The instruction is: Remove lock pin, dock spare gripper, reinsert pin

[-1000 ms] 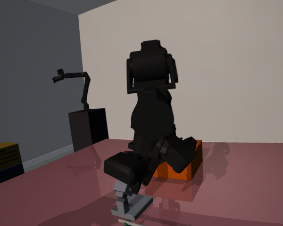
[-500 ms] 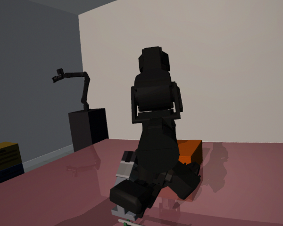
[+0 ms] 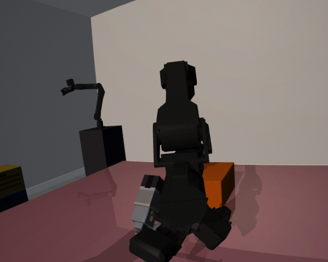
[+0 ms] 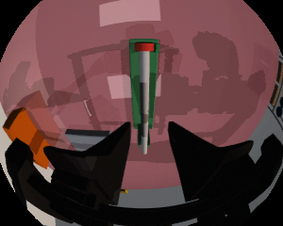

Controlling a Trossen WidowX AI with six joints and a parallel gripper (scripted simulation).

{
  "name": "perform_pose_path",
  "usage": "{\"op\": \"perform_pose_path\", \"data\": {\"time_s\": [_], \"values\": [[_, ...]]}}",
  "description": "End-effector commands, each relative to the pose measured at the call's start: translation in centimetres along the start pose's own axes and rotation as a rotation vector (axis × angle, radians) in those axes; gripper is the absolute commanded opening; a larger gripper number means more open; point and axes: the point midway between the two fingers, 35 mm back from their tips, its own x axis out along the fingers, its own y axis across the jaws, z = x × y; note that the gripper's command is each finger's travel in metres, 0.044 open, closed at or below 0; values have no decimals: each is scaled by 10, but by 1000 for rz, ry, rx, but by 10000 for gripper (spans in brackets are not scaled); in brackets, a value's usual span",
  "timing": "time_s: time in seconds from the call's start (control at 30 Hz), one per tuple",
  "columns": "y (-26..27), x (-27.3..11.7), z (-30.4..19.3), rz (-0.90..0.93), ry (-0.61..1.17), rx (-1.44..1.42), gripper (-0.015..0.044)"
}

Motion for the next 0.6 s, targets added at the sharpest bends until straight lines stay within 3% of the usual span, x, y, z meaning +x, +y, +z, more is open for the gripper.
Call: {"op": "perform_pose_path", "data": {"time_s": [0.0, 0.57], "values": [[4, 11, 2, 16, 2, -11, 180], [5, 38, 8, 16, 3, -11, 180]]}}
